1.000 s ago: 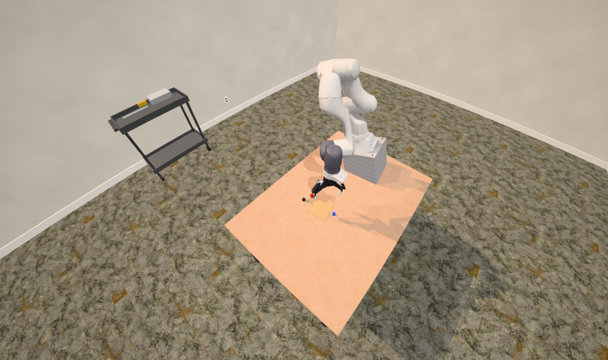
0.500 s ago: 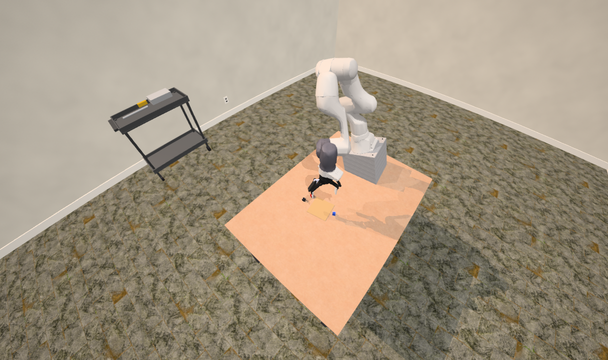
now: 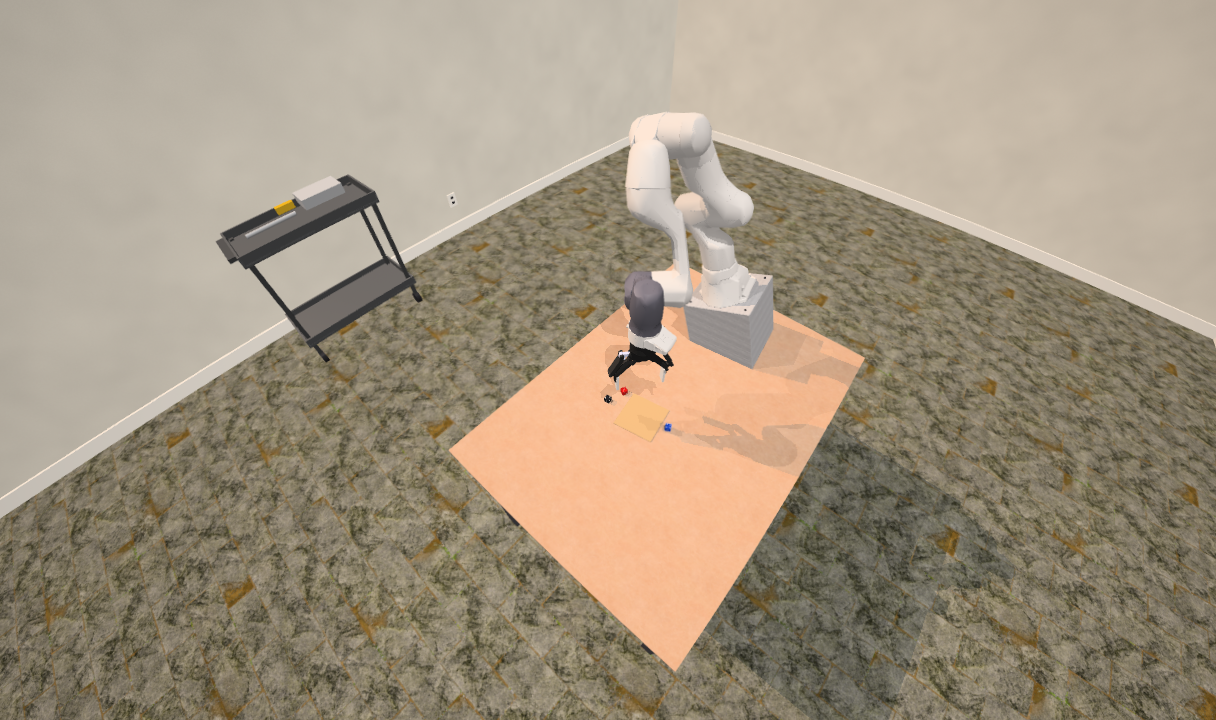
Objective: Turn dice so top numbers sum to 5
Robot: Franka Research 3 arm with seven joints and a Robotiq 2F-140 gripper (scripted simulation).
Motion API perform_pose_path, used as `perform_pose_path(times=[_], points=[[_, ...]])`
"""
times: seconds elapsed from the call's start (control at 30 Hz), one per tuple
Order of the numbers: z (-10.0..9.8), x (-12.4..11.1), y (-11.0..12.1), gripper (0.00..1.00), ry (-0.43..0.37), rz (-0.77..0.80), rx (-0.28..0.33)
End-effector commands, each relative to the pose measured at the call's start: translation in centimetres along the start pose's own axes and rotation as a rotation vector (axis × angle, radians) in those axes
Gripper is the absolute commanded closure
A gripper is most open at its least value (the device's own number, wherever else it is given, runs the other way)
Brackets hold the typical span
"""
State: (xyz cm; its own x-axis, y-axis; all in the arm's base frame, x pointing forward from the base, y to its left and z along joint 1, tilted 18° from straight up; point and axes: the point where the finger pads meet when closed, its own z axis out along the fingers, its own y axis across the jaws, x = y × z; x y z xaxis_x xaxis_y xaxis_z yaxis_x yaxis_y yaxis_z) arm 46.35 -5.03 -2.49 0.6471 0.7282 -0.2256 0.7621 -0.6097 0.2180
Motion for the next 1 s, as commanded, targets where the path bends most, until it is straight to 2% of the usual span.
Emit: perform_pose_path(times=[0.0, 0.3, 0.37, 0.4, 0.43, 0.97], points=[[-0.1, 0.0, 0.2, 0.00, 0.011, -0.077, 0.001], [-0.1, 0.0, 0.2, 0.00, 0.011, -0.077, 0.001], [0.3, -5.5, 2.6, 0.00, 0.011, -0.187, 0.001], [0.3, -5.5, 2.6, 0.00, 0.011, -0.187, 0.001], [0.3, -6.6, 3.0, 0.00, 0.011, -0.209, 0.001], [0.3, -6.8, 3.1, 0.00, 0.011, -0.213, 0.001]])
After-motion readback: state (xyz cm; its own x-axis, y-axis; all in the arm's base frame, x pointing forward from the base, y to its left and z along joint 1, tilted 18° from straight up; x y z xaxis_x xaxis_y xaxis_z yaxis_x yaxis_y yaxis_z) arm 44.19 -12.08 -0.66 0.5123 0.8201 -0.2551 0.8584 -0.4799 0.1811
